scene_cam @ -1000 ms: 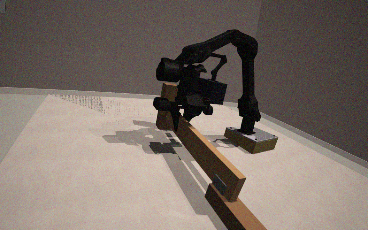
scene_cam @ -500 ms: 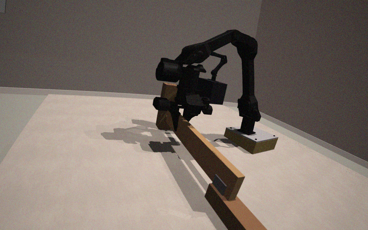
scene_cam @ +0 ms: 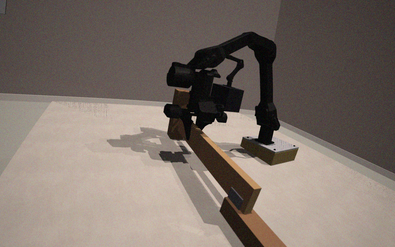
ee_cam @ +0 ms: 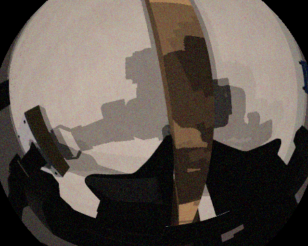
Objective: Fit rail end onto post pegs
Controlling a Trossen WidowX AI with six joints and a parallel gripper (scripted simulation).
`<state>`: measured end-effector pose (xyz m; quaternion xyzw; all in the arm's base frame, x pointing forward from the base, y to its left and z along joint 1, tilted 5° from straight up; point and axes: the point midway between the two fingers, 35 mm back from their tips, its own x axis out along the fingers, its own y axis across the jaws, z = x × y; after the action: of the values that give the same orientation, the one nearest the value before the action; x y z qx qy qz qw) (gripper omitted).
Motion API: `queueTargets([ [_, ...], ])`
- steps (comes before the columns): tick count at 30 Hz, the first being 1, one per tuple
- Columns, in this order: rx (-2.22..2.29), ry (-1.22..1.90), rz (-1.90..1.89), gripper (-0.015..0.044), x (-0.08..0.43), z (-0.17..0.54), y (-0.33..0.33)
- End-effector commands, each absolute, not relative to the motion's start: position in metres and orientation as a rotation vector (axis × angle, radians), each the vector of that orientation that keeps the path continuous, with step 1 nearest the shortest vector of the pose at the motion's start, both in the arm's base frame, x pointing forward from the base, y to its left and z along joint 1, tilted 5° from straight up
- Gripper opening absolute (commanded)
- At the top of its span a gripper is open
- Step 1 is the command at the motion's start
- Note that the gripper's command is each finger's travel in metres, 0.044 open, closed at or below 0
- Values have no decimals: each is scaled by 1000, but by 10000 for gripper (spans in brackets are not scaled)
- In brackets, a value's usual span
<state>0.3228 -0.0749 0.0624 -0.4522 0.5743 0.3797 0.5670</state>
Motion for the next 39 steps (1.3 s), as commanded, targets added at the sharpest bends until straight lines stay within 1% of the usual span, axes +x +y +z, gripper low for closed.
queueTargets([
  [1,-1066,1348,894,0,322,63,-76],
  [39,-1067,1349,894,0,319,63,-88],
])
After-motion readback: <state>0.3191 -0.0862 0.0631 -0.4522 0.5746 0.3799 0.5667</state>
